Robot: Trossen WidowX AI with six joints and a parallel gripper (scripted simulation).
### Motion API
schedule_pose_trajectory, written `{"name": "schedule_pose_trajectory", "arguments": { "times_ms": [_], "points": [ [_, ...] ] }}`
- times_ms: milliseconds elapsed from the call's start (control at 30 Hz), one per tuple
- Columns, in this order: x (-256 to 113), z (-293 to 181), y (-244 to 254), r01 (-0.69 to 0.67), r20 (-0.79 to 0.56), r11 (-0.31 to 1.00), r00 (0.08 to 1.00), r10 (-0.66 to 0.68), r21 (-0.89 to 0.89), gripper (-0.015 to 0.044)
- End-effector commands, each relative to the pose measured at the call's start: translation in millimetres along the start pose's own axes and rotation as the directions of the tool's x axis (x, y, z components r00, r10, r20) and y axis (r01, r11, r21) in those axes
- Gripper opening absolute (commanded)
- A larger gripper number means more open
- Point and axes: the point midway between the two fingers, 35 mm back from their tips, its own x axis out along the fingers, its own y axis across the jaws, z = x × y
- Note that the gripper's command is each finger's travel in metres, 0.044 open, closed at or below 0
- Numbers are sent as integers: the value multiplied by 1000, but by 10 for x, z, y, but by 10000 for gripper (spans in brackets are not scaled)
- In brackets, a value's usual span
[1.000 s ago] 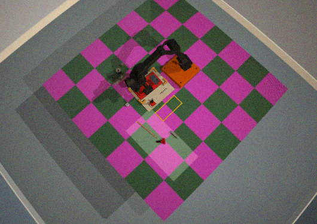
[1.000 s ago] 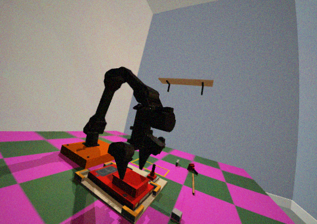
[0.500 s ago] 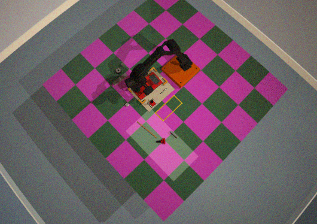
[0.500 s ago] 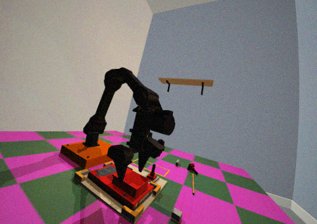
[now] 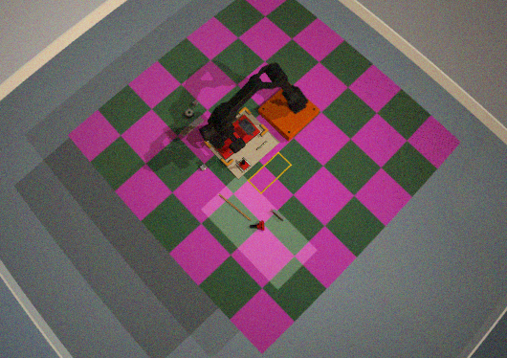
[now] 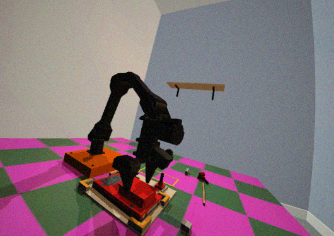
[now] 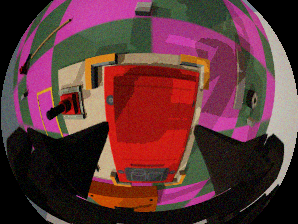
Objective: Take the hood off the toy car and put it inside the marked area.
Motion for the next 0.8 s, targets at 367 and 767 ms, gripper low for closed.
{"name": "schedule_pose_trajectory", "arguments": {
  "times_ms": [367, 767],
  "points": [
    [87, -1, 8, -5, -1, 1000, 1000, 5, -4, 440],
    [93, -1, 1, 0, 0, 1000, 1000, 0, 2, 348]
  ]
}}
